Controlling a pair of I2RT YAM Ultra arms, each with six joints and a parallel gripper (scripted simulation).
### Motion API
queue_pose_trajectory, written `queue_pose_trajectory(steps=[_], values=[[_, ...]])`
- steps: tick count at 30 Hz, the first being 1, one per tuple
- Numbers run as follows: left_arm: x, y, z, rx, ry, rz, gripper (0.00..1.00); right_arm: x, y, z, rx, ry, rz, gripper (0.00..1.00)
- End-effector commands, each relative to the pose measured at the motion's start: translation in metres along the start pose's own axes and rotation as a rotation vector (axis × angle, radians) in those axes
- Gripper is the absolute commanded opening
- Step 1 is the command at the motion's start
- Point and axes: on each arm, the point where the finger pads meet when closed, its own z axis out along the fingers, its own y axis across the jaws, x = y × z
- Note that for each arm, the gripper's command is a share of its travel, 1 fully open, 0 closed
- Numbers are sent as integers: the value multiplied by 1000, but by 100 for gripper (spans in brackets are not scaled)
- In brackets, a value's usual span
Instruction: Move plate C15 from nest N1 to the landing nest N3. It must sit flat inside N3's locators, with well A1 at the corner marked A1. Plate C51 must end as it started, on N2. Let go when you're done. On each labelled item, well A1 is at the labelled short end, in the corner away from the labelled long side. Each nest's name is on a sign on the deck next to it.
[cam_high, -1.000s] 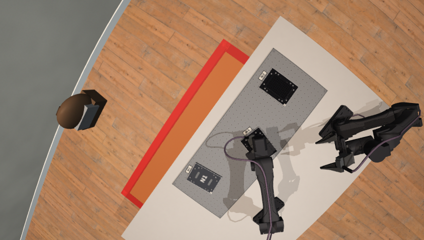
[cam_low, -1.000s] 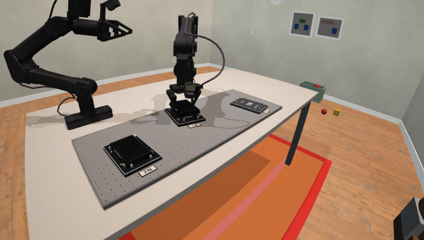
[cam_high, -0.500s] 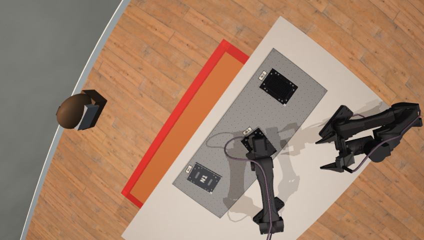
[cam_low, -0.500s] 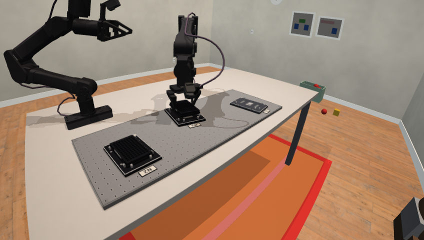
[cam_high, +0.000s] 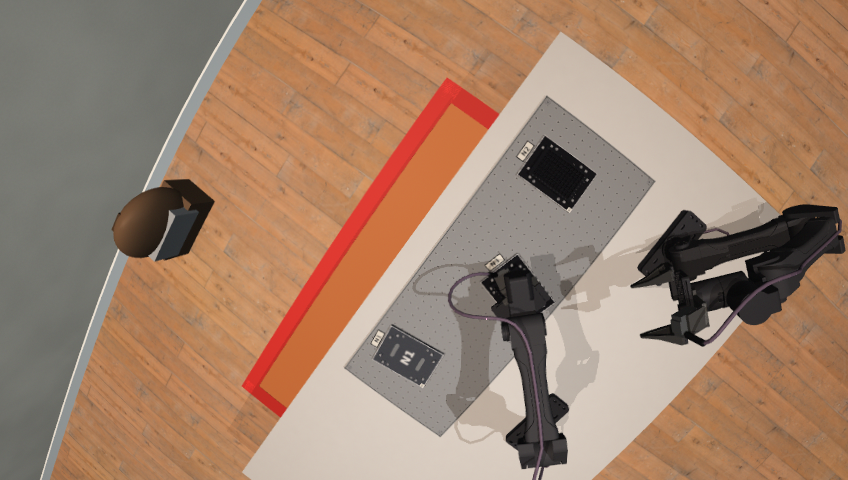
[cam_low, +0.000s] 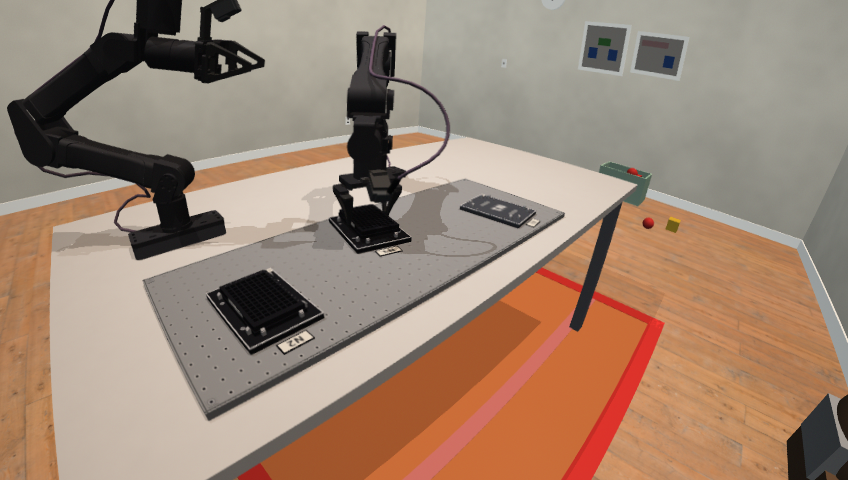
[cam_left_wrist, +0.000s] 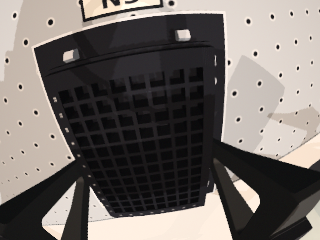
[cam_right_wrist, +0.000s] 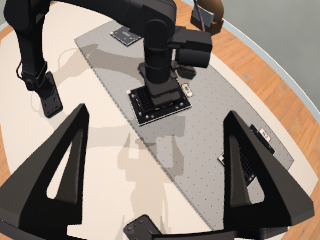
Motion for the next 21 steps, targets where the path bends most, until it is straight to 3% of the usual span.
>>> queue_pose_trajectory(steps=[1, 12, 17, 19, 21], values=[[-5, -3, 9, 16, -24, -1, 81, -4, -1, -7, 0, -9, 4, 100], [3, 3, 23, -3, 11, -4, 81, -4, -1, -7, 0, -9, 4, 100], [-2, 0, 11, 7, -7, -4, 81, -4, -1, -7, 0, -9, 4, 100], [-2, 0, 11, 7, -7, -4, 100, -4, -1, -7, 0, -9, 4, 100], [-4, 1, 8, 11, -15, -3, 100, -4, -1, -7, 0, -9, 4, 100]])
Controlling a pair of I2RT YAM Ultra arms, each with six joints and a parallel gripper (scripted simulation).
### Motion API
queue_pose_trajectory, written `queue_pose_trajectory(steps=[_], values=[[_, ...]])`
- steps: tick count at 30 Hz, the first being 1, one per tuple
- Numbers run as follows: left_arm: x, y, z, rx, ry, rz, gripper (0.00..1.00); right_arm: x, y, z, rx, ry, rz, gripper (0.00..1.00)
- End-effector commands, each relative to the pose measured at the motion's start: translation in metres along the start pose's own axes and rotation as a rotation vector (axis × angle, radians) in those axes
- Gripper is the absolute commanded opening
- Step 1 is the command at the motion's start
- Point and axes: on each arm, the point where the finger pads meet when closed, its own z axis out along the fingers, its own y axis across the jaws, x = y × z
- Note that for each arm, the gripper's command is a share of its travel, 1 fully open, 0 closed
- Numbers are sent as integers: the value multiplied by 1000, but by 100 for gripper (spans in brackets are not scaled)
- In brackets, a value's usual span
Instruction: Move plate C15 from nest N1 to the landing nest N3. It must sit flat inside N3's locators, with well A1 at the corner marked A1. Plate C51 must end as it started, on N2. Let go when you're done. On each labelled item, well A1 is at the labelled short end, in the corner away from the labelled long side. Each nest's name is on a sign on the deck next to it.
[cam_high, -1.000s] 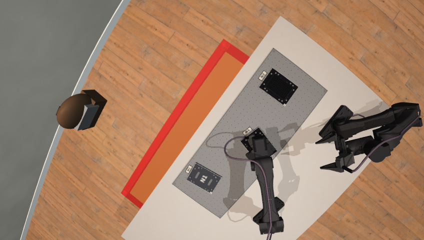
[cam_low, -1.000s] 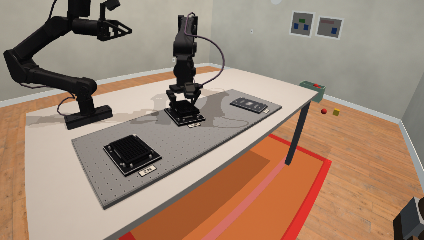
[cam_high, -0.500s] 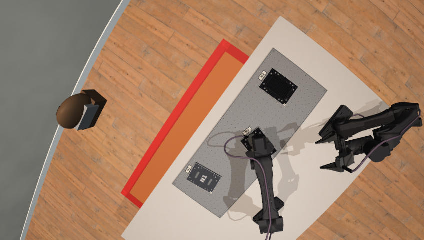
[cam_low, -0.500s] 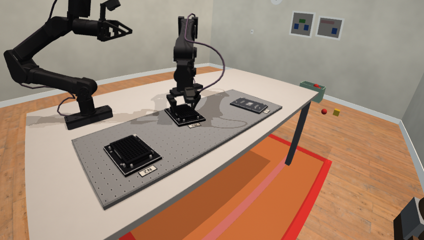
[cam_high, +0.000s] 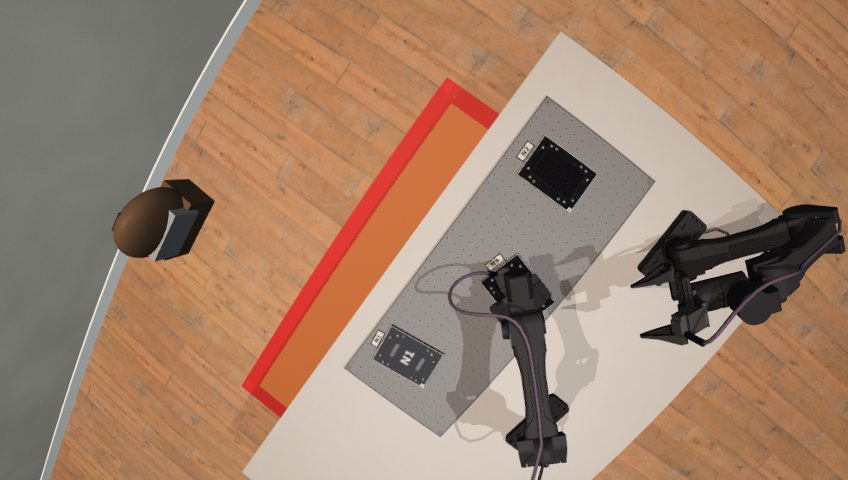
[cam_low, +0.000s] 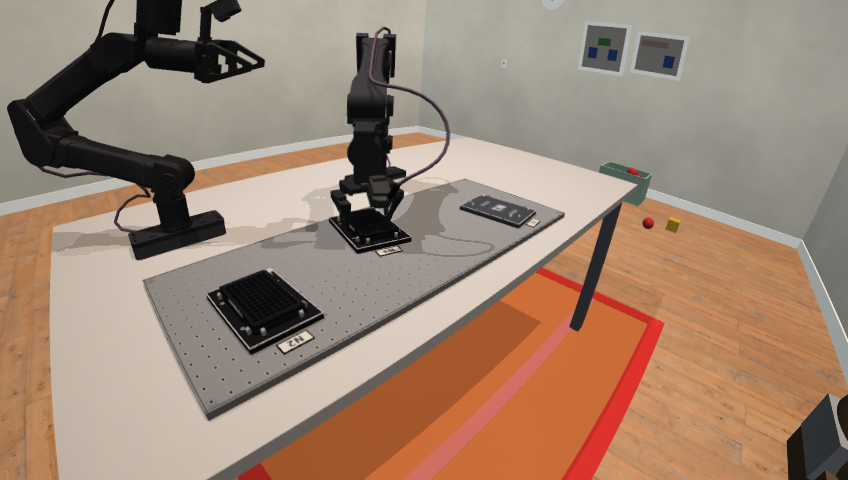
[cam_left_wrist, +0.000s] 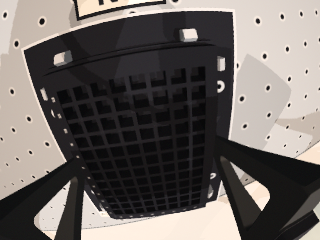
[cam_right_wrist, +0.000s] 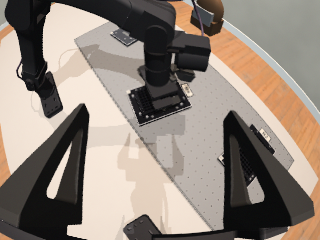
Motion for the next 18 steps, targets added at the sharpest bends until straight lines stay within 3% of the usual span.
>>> queue_pose_trajectory(steps=[1, 18], values=[[-6, 1, -7, 15, -22, -1, 100, -4, -1, -7, 0, -9, 4, 100], [-9, -1, -42, 30, -54, 5, 100, -4, -1, -7, 0, -9, 4, 100]])
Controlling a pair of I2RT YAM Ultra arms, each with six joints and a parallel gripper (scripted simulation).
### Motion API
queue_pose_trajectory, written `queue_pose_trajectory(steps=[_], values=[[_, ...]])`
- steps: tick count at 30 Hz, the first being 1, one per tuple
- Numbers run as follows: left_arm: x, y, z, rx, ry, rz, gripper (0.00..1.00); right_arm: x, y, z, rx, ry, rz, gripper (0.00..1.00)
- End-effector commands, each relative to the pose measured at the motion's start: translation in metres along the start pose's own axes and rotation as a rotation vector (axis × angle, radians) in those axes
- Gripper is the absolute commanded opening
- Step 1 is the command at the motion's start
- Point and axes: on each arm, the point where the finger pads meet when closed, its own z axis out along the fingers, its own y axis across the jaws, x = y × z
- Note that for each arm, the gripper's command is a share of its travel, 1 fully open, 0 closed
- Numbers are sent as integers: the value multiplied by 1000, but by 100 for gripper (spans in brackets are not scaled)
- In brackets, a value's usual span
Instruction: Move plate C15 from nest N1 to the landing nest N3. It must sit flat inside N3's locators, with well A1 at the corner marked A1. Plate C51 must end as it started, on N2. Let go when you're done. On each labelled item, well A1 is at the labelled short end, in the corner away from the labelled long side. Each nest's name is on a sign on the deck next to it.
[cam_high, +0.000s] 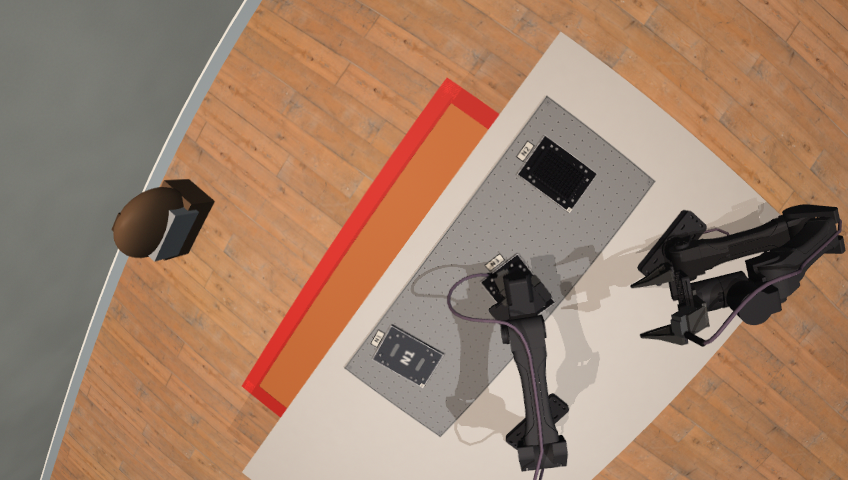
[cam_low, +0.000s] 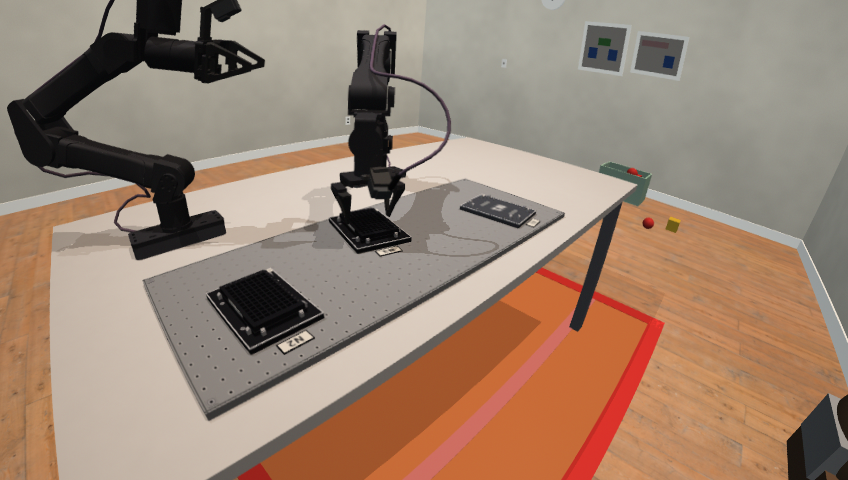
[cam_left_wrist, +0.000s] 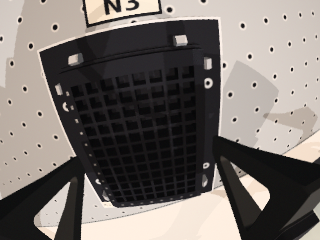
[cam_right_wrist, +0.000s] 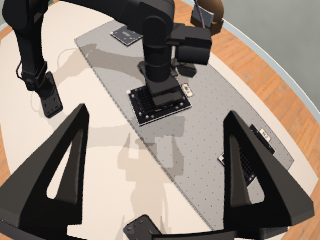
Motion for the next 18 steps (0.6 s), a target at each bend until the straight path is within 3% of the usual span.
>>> queue_pose_trajectory(steps=[1, 7, 13, 18], values=[[-6, -2, -28, 19, -34, 3, 100, -4, -1, -7, 0, -9, 4, 100], [-4, -8, -30, 16, -25, -2, 100, -4, -1, -7, 0, -9, 4, 100], [-2, -9, -69, 22, -33, -1, 100, -4, -1, -7, 0, -9, 4, 100], [0, -2, -49, -6, 16, -2, 100, -4, -1, -7, 0, -9, 4, 100]])
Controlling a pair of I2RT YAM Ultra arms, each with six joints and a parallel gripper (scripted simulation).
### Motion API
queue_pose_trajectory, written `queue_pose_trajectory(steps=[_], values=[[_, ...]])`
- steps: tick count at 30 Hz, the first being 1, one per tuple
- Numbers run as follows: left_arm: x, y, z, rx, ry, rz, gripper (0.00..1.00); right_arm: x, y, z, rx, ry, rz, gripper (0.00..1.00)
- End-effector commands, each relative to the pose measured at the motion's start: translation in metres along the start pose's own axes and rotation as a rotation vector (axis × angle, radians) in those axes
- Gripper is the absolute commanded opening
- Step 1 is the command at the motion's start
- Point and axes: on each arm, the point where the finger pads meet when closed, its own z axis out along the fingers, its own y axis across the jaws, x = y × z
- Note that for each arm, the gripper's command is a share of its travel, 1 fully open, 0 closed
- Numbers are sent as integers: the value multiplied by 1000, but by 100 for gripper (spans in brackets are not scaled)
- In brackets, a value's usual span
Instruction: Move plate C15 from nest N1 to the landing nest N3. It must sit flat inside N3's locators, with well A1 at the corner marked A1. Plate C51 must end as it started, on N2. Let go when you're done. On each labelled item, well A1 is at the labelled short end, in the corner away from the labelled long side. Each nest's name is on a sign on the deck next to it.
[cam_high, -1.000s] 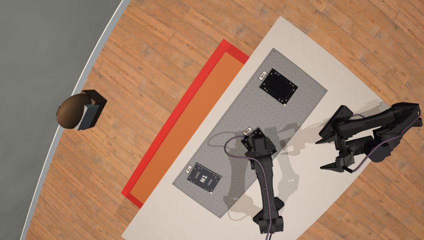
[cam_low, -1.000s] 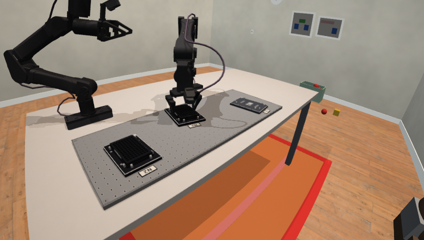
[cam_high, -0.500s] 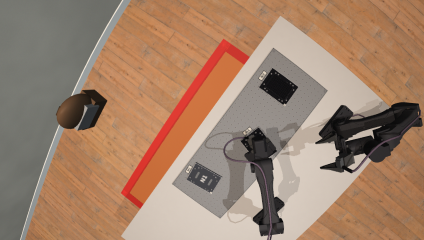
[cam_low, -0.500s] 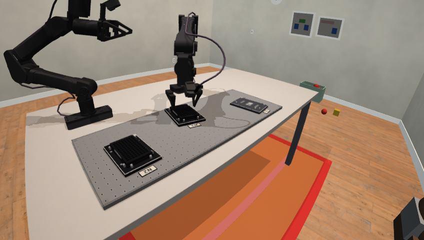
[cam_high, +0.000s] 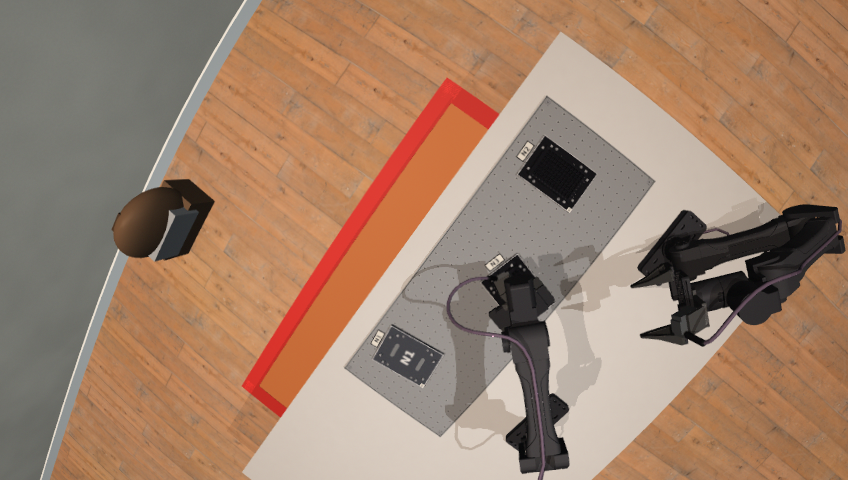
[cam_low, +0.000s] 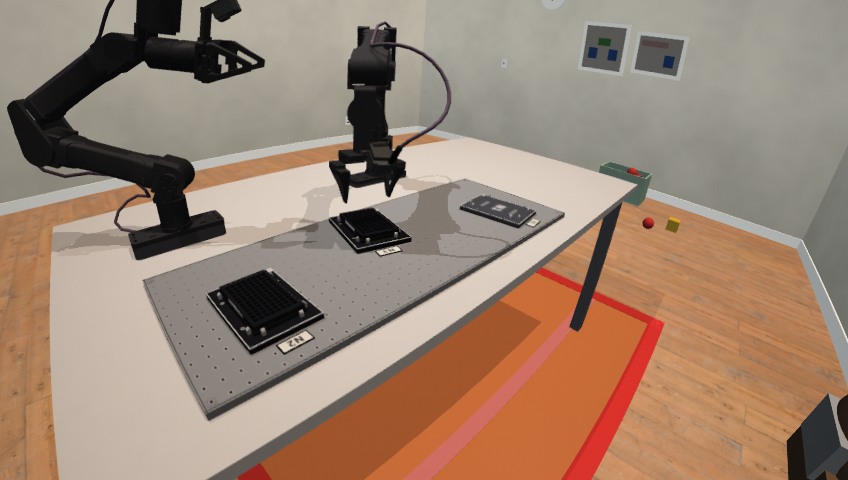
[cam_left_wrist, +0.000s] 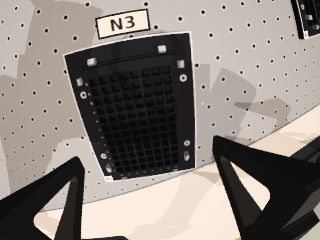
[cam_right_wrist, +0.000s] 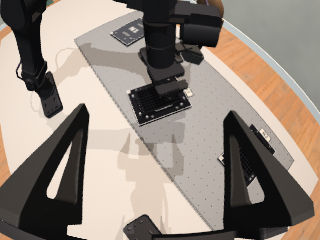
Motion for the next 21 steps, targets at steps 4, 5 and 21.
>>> queue_pose_trajectory(steps=[4, 5, 21], values=[[8, 3, 1, -19, 38, 0, 100, -4, -1, -7, 0, -9, 4, 100], [6, 3, -3, -16, 23, 5, 100, -4, -1, -7, 0, -9, 4, 100], [-2, 5, -29, 40, -358, 242, 100, -4, -1, -7, 0, -9, 4, 100]])
